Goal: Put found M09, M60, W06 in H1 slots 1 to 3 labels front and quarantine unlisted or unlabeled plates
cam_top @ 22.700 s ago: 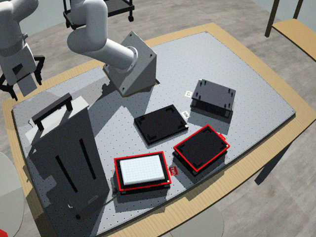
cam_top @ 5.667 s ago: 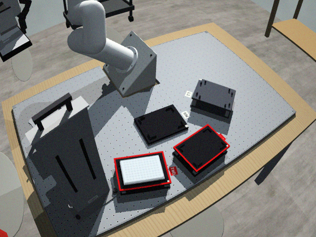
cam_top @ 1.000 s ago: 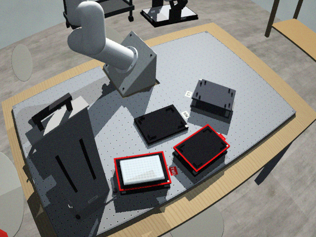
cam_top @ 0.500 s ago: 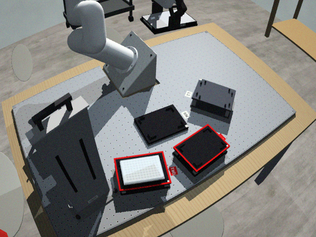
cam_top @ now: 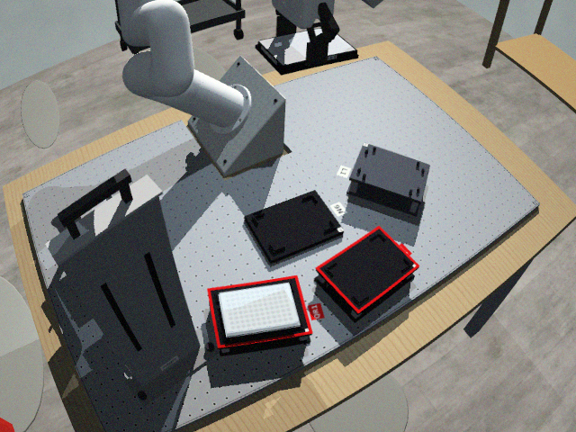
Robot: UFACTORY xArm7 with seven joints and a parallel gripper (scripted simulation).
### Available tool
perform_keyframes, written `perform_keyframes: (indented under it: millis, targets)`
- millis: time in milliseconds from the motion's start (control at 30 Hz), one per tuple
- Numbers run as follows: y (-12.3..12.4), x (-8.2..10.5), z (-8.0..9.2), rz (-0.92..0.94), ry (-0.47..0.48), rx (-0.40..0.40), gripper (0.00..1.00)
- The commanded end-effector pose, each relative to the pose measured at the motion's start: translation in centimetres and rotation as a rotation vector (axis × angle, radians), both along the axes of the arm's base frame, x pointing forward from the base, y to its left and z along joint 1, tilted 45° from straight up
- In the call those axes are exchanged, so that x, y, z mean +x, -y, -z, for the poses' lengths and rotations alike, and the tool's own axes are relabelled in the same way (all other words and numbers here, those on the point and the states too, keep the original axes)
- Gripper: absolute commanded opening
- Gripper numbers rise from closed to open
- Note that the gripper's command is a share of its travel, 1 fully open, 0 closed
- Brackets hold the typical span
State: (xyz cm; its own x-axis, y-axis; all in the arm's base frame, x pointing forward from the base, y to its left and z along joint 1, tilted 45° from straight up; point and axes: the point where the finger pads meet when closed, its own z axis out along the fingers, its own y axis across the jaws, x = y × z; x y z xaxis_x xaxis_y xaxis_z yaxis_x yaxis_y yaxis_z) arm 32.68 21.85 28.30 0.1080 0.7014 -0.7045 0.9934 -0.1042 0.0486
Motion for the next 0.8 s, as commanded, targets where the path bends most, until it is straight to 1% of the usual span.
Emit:
perform_keyframes:
  millis: [0, 767]
  targets:
    - [0.4, 0.0, 0.5, -0.003, 0.003, 0.001, 0.00]
    - [2.9, -0.1, 2.9, -0.003, 0.003, 0.001, 0.00]
